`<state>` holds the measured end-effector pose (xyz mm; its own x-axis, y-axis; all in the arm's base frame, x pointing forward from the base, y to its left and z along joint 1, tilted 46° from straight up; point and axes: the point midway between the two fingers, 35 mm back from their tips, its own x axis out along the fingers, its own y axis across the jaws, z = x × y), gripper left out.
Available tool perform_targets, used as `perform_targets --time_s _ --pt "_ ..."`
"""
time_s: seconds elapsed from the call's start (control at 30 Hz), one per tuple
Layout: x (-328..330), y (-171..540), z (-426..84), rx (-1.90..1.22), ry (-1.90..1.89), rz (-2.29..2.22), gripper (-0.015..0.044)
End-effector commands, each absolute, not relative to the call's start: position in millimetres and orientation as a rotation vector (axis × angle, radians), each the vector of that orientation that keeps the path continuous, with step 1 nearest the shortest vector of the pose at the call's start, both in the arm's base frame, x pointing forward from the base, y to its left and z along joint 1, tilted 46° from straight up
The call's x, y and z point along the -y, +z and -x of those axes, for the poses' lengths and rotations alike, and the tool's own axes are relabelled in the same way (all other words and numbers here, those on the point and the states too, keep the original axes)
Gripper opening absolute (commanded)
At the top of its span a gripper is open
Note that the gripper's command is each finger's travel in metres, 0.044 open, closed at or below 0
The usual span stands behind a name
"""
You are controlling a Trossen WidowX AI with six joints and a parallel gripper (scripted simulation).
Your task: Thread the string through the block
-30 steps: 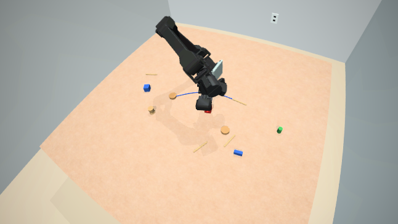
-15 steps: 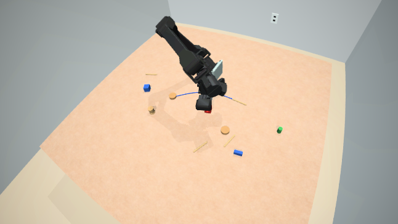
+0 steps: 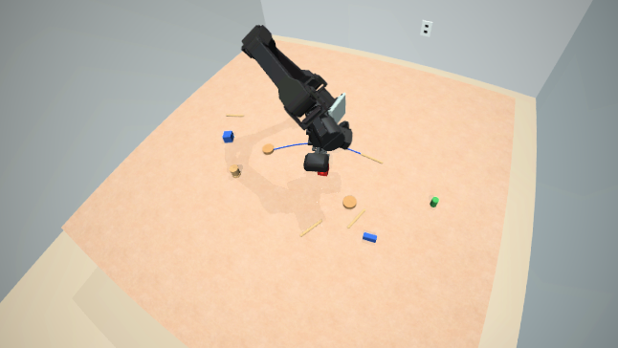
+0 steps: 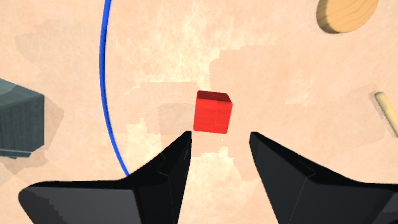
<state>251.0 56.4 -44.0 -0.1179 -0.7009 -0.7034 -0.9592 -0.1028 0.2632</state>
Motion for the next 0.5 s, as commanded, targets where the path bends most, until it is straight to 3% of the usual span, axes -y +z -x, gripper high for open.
perform_targets --time_s 0.0,0.17,0.47 --pt "-56.4 -44.0 -251.0 -1.836 1.062 1.820 0.0140" --pt "-56.4 -44.0 -251.0 -1.836 1.062 1.820 0.0008" --pt "-56.4 -44.0 -251.0 -1.836 1.062 1.820 0.0000"
